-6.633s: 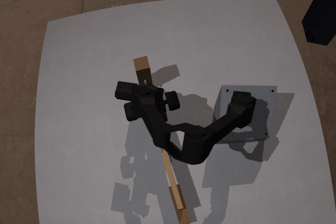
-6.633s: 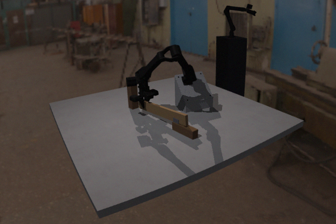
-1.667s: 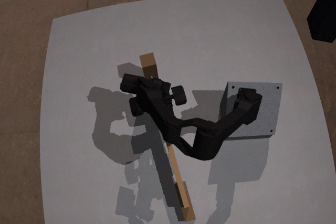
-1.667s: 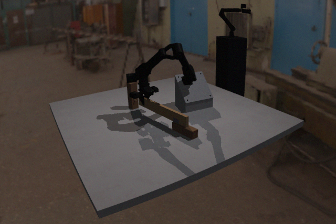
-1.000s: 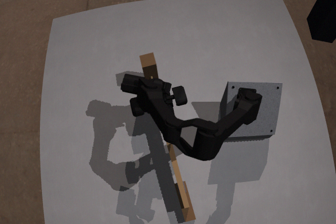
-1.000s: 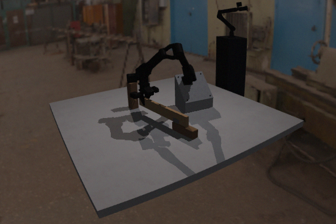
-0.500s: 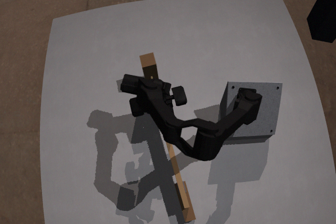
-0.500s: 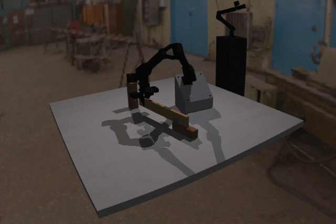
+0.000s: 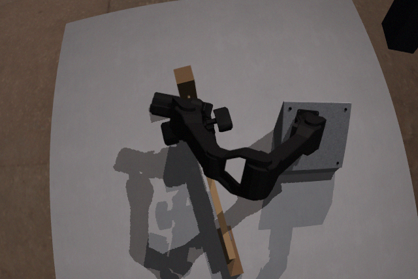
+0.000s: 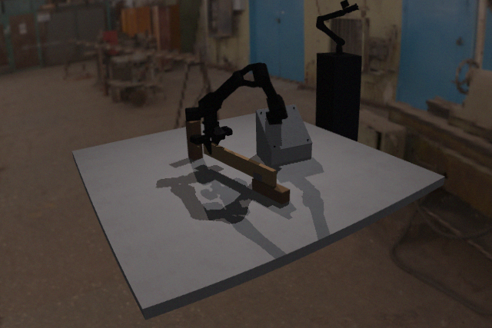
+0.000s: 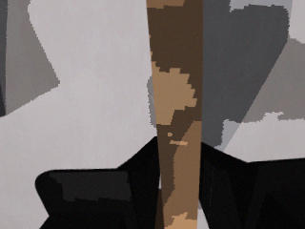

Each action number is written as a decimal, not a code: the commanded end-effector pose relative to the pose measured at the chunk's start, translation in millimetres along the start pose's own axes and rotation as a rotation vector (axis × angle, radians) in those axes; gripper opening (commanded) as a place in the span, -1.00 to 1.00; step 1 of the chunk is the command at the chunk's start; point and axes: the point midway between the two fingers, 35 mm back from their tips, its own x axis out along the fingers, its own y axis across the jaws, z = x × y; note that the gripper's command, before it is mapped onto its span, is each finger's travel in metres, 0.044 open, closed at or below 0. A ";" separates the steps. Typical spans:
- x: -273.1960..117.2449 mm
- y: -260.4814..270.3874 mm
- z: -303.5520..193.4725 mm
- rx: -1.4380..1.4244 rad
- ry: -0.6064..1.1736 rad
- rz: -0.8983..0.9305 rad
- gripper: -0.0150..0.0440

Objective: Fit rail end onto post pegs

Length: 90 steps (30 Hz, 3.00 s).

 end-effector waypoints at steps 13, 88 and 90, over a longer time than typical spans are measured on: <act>-0.6 -1.0 0.4 -0.001 -0.001 -0.006 -0.49; 0.1 0.3 -8.3 -0.001 -0.001 -0.006 -0.49; 0.2 0.5 -8.8 -0.001 -0.001 -0.006 -0.49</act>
